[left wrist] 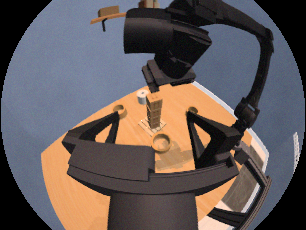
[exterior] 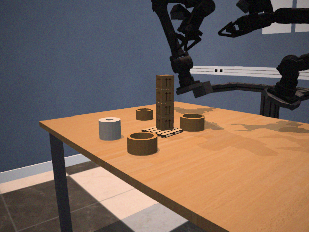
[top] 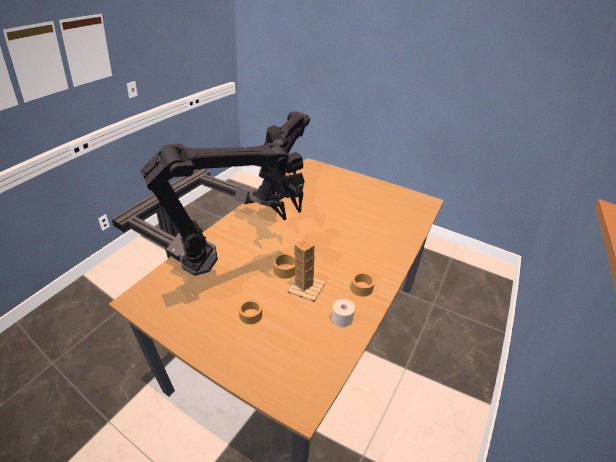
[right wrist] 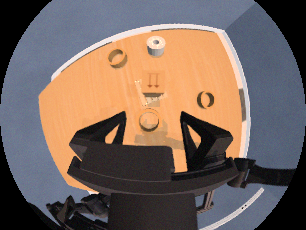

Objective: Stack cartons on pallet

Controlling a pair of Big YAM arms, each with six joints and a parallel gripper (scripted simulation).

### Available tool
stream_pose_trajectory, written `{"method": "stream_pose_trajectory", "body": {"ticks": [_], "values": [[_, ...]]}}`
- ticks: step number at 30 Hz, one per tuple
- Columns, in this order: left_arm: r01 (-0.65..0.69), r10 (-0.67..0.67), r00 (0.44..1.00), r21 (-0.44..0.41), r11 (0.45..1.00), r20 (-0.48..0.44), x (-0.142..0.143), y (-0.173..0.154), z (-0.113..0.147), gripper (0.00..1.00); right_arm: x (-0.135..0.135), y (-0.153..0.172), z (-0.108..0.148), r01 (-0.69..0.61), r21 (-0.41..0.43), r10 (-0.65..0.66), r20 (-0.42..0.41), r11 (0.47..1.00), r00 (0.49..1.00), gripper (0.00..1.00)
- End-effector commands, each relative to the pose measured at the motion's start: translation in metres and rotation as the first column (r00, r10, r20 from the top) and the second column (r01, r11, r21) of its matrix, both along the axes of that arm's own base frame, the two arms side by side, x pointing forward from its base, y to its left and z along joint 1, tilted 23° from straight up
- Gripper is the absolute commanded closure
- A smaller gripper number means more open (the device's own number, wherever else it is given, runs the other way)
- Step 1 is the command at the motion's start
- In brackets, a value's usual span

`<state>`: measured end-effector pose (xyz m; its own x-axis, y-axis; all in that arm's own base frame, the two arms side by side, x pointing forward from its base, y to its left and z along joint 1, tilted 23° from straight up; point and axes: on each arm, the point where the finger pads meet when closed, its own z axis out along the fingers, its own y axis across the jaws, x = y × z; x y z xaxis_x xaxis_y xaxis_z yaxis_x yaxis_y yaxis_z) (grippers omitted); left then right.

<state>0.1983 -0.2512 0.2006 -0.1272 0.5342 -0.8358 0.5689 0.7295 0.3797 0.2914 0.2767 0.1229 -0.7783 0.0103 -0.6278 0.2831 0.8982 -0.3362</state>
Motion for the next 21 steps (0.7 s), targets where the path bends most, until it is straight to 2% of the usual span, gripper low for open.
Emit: {"method": "stream_pose_trajectory", "body": {"ticks": [1,4,21], "values": [[-0.004,0.004,1.000,-0.030,1.000,0.004,0.0024,-0.0072,0.0153,0.00,0.0014,0.0051,-0.0023,0.016,0.002,-0.016,0.003,1.000,1.000,0.21],[-0.004,0.004,1.000,-0.030,1.000,0.004,0.0024,-0.0072,0.0153,0.00,0.0015,0.0052,0.0038,0.016,0.017,-0.016,0.011,1.000,1.000,0.21],[-0.004,0.004,1.000,-0.030,1.000,0.004,0.0024,-0.0072,0.0153,0.00,0.0015,0.0052,0.0038,0.016,0.017,-0.016,0.011,1.000,1.000,0.21]]}}
